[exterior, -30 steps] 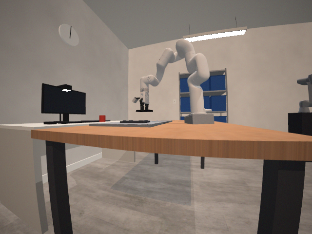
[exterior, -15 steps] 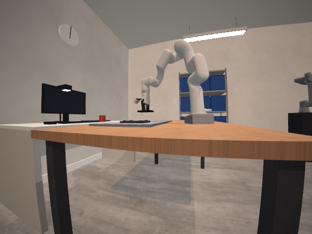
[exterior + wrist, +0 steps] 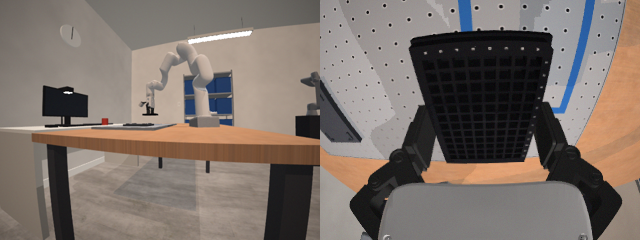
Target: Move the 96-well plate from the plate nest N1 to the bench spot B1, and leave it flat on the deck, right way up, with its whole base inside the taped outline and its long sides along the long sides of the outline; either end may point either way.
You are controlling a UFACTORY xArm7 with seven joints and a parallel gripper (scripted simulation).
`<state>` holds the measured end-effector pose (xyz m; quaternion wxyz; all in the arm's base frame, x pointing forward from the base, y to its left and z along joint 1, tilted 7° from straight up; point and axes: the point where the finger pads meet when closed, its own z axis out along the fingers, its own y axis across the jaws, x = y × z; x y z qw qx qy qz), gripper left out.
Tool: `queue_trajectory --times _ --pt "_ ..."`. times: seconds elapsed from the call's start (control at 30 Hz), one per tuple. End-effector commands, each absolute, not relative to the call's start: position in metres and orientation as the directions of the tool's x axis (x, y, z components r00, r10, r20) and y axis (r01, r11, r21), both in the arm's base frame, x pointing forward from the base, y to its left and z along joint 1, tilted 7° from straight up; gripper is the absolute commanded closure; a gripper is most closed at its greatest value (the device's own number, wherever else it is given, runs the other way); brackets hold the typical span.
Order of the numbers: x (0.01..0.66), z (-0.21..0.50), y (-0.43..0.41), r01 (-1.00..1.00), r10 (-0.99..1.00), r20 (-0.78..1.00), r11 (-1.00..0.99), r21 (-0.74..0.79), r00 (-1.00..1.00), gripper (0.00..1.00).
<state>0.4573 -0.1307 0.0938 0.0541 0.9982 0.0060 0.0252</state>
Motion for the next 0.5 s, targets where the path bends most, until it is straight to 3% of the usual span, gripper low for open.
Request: queue_trajectory --times 0.0,0.47 --pt "0.462 0.096 -0.143 0.010 0.015 0.053 -0.994 0.107 0.998 1.00" --pt "0.470 0.100 -0.182 0.010 0.015 0.053 -0.994 0.108 0.998 1.00"
